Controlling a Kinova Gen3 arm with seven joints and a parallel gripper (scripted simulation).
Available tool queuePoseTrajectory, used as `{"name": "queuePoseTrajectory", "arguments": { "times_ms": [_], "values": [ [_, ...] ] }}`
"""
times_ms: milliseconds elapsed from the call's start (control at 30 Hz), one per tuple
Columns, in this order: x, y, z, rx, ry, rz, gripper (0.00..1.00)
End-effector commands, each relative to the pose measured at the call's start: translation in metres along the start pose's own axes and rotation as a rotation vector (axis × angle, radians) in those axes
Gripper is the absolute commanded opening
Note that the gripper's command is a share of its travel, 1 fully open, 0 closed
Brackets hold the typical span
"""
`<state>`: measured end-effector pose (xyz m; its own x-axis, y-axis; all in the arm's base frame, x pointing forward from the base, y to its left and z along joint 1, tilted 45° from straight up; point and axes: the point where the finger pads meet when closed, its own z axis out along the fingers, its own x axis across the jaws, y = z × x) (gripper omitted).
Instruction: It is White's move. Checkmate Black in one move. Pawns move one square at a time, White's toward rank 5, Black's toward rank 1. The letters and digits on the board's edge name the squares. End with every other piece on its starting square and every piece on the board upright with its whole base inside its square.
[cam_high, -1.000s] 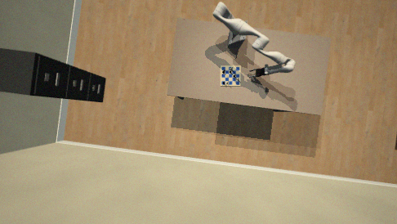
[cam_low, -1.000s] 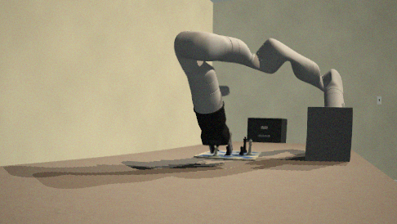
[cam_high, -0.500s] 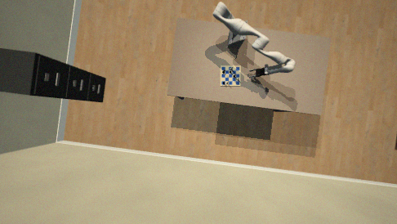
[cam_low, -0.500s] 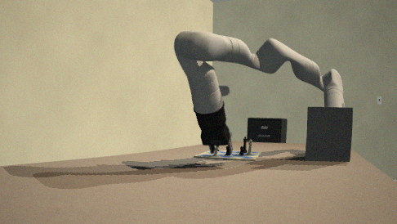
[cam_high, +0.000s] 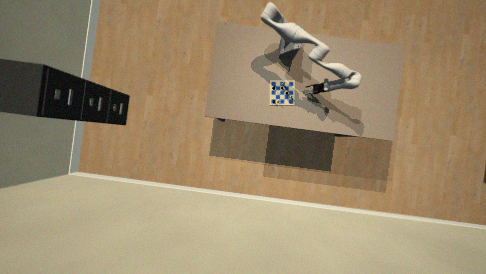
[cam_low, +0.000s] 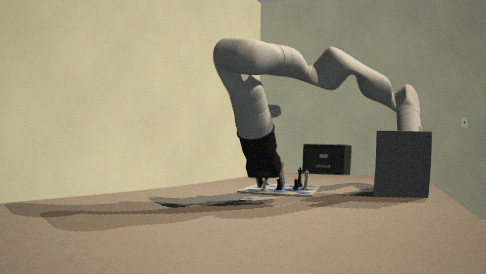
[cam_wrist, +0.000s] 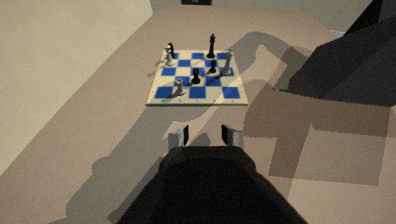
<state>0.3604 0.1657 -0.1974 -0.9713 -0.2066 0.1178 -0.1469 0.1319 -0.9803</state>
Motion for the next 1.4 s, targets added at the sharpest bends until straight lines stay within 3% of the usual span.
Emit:
{"name": "queuePoseTrajectory", "arguments": {
  "times_ms": [0,333,567,1033,1200,1367],
  "values": [
    [-0.001,-0.001,-0.001,-0.001,-0.001,0.002,1.0],
    [0.0,-0.002,-0.003,-0.001,-0.001,0.002,1.0],
    [0.001,-0.021,-0.031,-0.001,-0.001,0.002,1.0],
    [0.001,-0.029,-0.042,-0.001,-0.001,0.002,1.0],
    [0.002,-0.046,-0.066,-0.011,-0.017,0.0,1.0],
    [0.003,-0.051,-0.073,-0.015,-0.021,0.0,1.0]
  ]
}}
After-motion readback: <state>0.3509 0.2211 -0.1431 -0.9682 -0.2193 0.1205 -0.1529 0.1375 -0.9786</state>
